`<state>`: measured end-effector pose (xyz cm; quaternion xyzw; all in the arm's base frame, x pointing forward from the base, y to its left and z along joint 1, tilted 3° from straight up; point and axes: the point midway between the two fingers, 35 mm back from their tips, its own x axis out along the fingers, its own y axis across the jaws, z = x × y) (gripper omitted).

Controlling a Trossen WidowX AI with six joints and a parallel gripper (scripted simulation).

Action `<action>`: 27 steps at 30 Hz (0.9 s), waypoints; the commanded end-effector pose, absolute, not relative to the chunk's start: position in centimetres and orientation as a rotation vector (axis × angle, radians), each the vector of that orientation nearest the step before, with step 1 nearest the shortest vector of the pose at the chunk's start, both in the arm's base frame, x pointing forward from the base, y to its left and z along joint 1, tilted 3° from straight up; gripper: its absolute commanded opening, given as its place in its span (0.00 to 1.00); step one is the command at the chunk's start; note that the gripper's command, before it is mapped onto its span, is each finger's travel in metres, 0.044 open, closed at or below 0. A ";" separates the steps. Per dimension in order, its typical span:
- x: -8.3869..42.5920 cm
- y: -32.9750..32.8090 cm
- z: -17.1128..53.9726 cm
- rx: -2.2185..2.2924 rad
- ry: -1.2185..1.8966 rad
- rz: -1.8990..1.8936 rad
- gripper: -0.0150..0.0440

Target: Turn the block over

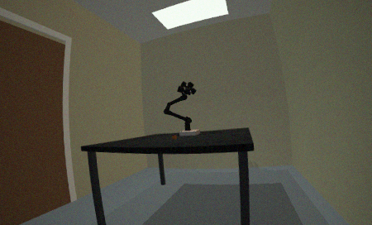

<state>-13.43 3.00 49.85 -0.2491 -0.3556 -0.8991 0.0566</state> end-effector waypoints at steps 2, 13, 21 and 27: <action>-12.6 9.6 50.5 -0.968 -1.159 -2.885 1.00; -3.8 24.1 48.4 -1.523 -1.407 -3.262 1.00; 7.3 30.1 44.1 -1.930 -1.719 -3.460 1.00; 16.6 31.0 39.6 -2.208 -2.129 -3.485 1.00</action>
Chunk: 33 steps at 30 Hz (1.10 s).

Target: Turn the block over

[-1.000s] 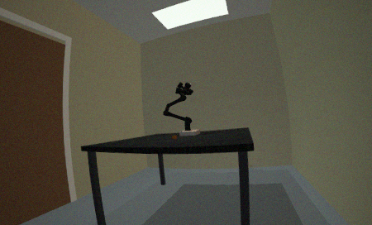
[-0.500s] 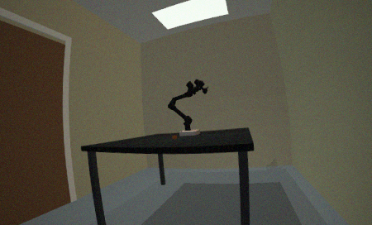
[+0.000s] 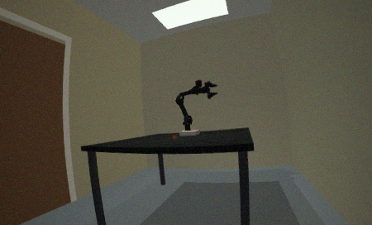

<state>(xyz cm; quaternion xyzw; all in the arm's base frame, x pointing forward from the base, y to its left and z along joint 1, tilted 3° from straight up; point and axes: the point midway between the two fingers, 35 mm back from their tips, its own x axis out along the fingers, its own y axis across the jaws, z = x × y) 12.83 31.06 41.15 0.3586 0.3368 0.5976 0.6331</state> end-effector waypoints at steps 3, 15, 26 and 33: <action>21.2 30.1 37.1 0.728 0.751 1.063 1.00; 35.3 19.3 26.2 0.473 0.867 0.460 1.00; 38.9 3.4 16.2 0.248 1.174 0.042 1.00; 36.2 -5.8 11.2 0.166 1.454 -0.110 1.00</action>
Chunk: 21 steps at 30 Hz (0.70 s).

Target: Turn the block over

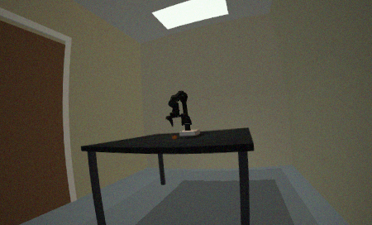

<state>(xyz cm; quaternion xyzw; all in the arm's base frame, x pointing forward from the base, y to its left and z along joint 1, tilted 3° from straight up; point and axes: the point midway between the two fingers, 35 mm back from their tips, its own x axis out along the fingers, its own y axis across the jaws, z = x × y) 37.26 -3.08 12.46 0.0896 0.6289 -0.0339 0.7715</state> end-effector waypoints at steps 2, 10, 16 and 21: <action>35.9 -6.6 10.8 0.162 1.481 -0.118 1.00; 36.4 -6.6 7.4 0.162 1.481 -0.118 1.00; 36.6 -6.6 6.1 0.162 1.481 -0.118 1.00; 36.6 -6.6 5.8 0.162 1.481 -0.118 1.00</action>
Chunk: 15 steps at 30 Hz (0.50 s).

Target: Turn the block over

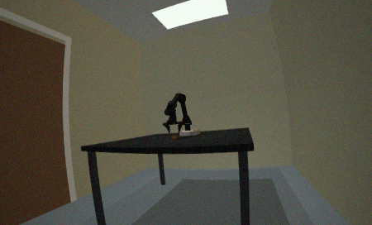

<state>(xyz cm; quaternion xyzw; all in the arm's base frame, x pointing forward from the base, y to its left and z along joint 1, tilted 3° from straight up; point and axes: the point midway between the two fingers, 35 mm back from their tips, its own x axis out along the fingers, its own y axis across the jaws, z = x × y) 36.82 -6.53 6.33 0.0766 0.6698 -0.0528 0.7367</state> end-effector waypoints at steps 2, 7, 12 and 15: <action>36.7 -6.6 5.5 0.162 1.481 -0.118 1.00; 36.8 -6.6 4.6 0.162 1.481 -0.118 1.00; 36.8 -6.5 3.8 0.162 1.481 -0.118 1.00; 36.9 -6.5 3.3 0.162 1.481 -0.118 1.00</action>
